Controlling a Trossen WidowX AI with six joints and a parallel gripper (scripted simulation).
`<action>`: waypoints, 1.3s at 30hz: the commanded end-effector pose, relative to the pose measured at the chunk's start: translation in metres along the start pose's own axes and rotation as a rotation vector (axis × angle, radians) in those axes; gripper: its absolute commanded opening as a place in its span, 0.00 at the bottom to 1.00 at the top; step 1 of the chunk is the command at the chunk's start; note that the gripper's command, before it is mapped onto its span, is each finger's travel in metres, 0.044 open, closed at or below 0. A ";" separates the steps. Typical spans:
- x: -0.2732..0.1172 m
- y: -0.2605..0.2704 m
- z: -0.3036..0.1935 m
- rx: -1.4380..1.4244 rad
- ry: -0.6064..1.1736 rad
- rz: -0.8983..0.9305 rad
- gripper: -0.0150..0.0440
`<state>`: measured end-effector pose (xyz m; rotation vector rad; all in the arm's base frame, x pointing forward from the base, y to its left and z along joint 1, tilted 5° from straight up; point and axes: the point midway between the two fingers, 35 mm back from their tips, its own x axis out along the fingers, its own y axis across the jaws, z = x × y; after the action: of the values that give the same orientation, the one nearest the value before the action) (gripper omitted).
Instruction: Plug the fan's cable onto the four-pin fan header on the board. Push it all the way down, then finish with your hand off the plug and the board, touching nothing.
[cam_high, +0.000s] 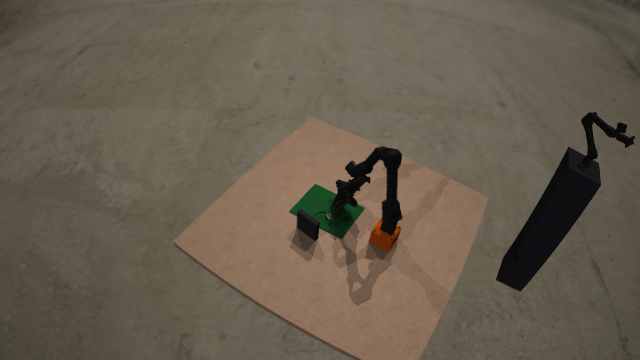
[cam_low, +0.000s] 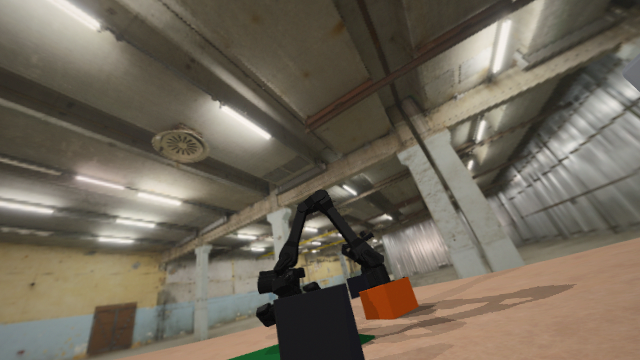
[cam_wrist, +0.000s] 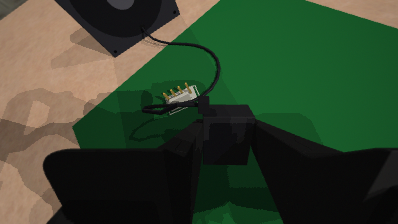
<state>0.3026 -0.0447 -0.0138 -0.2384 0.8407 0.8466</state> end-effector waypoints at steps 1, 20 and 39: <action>-0.001 0.001 0.000 -0.010 -0.057 0.000 0.25; -0.013 0.002 -0.004 -0.062 -0.307 -0.046 0.25; -0.034 0.006 -0.007 -0.134 -0.551 -0.134 0.25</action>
<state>0.2841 -0.0627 0.0047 -0.1646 0.2971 0.7976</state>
